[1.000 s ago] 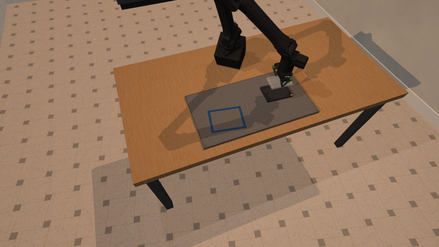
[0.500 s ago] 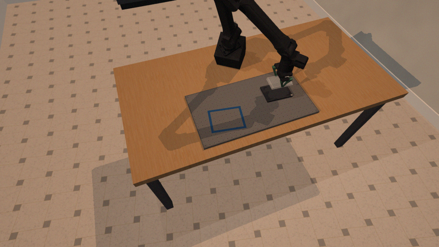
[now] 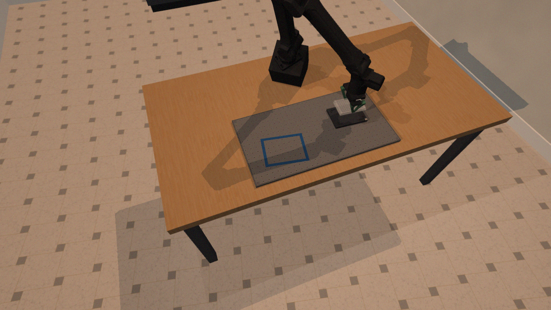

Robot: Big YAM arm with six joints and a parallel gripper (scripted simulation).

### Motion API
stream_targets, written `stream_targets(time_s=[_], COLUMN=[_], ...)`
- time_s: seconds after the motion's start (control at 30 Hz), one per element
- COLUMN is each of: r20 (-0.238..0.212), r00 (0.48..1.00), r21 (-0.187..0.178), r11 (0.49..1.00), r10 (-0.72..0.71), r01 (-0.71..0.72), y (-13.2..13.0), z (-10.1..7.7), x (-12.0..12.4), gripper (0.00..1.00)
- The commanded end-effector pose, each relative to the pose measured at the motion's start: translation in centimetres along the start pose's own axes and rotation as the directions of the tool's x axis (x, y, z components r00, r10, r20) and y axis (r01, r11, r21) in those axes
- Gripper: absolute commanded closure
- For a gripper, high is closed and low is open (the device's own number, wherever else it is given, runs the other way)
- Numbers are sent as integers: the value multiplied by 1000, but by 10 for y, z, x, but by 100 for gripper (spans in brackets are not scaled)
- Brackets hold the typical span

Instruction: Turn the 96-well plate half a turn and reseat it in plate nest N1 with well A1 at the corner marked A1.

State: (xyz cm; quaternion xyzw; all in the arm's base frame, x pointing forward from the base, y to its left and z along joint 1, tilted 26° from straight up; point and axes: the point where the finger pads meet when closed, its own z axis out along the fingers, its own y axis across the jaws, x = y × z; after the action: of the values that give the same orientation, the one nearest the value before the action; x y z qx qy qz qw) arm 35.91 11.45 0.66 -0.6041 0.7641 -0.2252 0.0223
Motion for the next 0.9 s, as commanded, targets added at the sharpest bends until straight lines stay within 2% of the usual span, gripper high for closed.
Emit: stream_targets(time_s=[0.0, 0.87], r20=[2, 0], r00=[1000, 1000], r21=[-4, -6], r11=[1000, 1000], r10=[-2, -3], r01=[2, 3], y=[-2, 1], z=[7, 48], x=[1, 2], gripper=[100, 100])
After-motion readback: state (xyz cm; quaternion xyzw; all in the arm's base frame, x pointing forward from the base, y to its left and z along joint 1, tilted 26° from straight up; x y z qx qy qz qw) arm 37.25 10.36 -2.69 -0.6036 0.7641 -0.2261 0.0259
